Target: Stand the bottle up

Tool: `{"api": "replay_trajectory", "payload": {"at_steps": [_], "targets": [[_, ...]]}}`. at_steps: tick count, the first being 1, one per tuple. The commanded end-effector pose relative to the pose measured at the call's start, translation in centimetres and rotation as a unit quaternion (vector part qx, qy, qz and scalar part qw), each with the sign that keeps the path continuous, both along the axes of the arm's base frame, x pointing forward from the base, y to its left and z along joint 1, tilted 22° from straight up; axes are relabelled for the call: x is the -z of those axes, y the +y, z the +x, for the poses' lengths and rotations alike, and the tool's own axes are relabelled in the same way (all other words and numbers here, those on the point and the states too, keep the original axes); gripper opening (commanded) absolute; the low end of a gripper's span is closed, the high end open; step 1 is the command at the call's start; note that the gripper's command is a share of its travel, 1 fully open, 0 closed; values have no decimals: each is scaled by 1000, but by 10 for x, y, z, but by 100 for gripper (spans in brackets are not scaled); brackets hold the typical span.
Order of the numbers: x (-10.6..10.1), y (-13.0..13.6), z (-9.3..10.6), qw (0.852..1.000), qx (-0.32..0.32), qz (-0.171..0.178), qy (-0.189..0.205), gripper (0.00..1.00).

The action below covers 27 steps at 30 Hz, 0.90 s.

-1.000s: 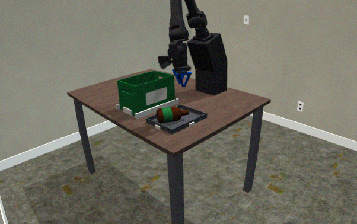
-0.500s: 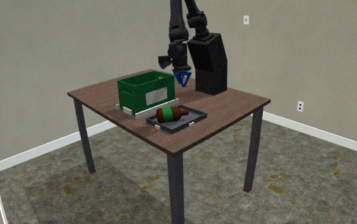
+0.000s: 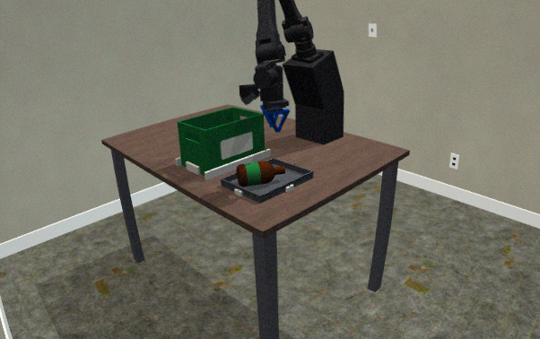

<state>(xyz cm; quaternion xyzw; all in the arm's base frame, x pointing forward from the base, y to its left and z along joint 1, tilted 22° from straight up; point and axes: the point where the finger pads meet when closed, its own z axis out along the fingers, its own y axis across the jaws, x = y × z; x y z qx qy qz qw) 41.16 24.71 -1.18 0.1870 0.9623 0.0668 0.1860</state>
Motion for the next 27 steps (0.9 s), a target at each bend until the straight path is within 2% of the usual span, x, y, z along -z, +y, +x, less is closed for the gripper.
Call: {"api": "replay_trajectory", "payload": {"at_steps": [1, 12, 27], "targets": [[8, 1, 15, 1000, 4, 2, -5, 61], [31, 3, 24, 1000, 1, 2, -5, 61], [82, 3, 41, 1000, 1, 0, -3, 61]]}}
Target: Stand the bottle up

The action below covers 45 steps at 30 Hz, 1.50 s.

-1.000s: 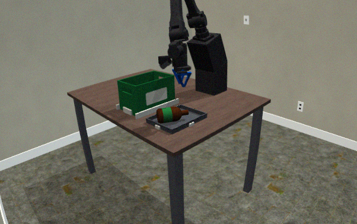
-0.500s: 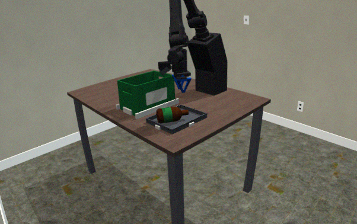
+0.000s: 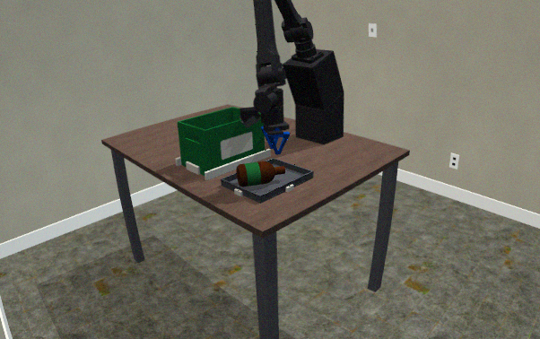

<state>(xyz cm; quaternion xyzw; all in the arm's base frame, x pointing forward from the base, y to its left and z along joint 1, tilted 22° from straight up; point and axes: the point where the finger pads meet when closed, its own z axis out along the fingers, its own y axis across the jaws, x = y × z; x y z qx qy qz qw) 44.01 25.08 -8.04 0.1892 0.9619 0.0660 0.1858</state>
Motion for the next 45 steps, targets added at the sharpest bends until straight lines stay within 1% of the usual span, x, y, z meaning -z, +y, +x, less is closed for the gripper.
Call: {"api": "replay_trajectory", "payload": {"at_steps": [1, 2, 10, 17, 45], "targets": [[13, 0, 12, 1000, -1, 0, -3, 61], [13, 0, 12, 1000, -1, 0, -3, 61], [33, 1, 18, 1000, -2, 0, -2, 61], [42, 1, 20, 1000, -2, -1, -1, 61], [44, 1, 18, 1000, -3, -2, 1, 61]]}}
